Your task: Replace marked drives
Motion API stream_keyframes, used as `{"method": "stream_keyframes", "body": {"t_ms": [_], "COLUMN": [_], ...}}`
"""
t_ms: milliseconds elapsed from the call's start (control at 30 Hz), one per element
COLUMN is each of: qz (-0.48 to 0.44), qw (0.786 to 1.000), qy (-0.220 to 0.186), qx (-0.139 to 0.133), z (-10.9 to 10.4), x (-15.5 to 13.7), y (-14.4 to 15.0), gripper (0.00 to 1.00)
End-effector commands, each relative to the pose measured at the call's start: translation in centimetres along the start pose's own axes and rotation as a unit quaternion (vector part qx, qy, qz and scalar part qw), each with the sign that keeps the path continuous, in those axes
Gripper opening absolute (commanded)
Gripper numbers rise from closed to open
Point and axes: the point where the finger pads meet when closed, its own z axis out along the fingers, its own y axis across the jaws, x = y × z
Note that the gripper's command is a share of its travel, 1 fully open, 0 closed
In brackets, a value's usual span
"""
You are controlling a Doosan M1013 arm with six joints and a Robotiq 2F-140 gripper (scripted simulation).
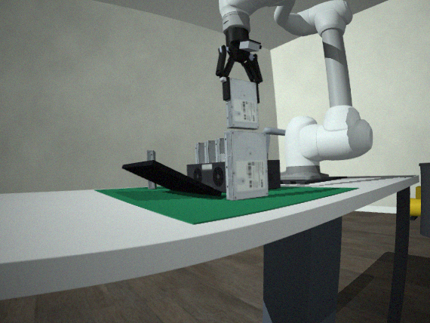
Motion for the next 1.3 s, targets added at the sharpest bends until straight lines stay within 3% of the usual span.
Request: {"method": "stream_keyframes", "body": {"t_ms": [0,600,867,1267], "qz": [0.0,0.0,0.0,0.0], "qw": [1.0,1.0,1.0,1.0], "qy": [0.0,0.0,0.0,0.0], "qx": [0.0,0.0,0.0,0.0], "z": [-0.1,-0.2,-0.2,-0.2], "x": [0.0,1.0,2.9,8.6], "y": [0.0,-0.2,-0.6,-2.5], "gripper": [0.1,0.1,0.1,0.1]}}
